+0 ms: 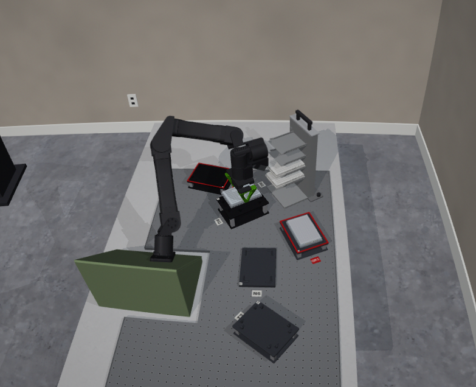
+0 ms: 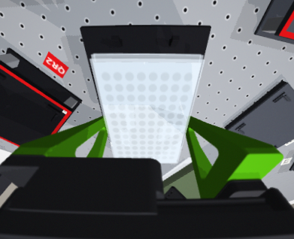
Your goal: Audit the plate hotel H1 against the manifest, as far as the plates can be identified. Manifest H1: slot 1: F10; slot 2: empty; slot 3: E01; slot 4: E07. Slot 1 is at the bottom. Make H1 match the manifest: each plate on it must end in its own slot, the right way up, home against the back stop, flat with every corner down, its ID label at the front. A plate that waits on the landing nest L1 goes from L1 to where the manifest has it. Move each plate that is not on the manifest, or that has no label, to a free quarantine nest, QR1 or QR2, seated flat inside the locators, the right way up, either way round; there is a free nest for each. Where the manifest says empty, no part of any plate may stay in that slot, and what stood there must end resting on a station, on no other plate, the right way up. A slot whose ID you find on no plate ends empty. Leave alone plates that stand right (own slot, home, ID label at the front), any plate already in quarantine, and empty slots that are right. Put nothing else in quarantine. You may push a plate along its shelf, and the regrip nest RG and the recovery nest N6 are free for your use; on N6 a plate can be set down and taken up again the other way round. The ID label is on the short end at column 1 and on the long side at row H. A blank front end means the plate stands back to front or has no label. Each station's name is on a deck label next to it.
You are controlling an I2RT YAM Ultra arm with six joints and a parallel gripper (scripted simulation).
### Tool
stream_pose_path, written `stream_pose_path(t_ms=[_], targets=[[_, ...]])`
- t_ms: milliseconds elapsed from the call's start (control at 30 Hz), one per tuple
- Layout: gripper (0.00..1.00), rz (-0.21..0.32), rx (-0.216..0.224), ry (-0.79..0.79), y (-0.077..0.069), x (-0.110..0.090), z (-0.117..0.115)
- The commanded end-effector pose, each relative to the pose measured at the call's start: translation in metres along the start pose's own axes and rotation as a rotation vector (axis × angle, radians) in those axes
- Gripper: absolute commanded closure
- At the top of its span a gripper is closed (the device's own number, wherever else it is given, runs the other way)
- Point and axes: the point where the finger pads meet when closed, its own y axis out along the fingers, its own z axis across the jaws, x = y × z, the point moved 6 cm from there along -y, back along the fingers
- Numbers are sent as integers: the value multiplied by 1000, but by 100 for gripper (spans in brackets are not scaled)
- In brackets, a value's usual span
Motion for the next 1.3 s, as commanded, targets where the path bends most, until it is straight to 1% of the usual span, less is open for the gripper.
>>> stream_pose_path(t_ms=[0, 700, 767, 1233, 1267], targets=[[14, -22, -3, -11, -10, 2, 2], [14, -22, -3, -11, -29, 2, 2], [14, -22, -3, -11, -29, 2, 2], [14, -22, -4, -11, -43, 1, 2], [14, -22, -4, -11, -46, 1, 2]])
